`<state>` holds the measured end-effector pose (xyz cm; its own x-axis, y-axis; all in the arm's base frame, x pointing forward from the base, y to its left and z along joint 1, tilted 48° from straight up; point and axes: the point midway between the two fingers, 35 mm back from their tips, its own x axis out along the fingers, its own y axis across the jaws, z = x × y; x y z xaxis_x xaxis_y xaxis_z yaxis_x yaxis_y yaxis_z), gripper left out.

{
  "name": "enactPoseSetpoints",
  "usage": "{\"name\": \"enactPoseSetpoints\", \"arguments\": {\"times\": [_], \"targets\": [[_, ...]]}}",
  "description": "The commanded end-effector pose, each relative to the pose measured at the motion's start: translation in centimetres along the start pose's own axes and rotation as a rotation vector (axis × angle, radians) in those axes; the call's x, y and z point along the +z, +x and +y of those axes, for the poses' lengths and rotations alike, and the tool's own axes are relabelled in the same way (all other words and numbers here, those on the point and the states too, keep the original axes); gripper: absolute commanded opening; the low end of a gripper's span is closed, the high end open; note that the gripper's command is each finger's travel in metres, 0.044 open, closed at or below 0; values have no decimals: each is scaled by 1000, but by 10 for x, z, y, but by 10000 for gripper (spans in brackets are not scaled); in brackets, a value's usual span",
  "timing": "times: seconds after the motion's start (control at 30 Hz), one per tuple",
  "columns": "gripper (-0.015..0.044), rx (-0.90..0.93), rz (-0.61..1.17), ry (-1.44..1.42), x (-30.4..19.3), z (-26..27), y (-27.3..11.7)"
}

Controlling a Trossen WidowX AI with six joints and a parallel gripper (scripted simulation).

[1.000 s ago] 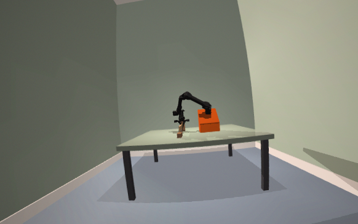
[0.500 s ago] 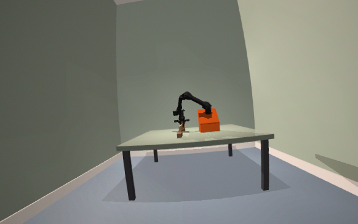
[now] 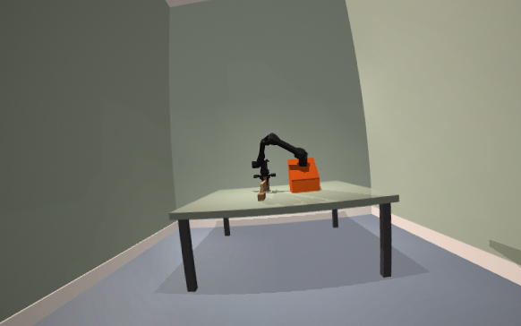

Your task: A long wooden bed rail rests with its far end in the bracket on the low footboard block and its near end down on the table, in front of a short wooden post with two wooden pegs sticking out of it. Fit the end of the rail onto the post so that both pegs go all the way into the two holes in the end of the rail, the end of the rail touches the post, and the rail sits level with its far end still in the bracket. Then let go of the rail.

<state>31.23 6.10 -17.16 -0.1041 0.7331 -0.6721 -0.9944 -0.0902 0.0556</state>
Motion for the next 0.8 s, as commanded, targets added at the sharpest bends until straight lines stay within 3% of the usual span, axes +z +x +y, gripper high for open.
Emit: {"name": "enactPoseSetpoints", "arguments": {"times": [0.0,0.77], "targets": [[0,-3,8,1,-3,0,-2],[0,-3,8,1,-10,0,-2]]}}
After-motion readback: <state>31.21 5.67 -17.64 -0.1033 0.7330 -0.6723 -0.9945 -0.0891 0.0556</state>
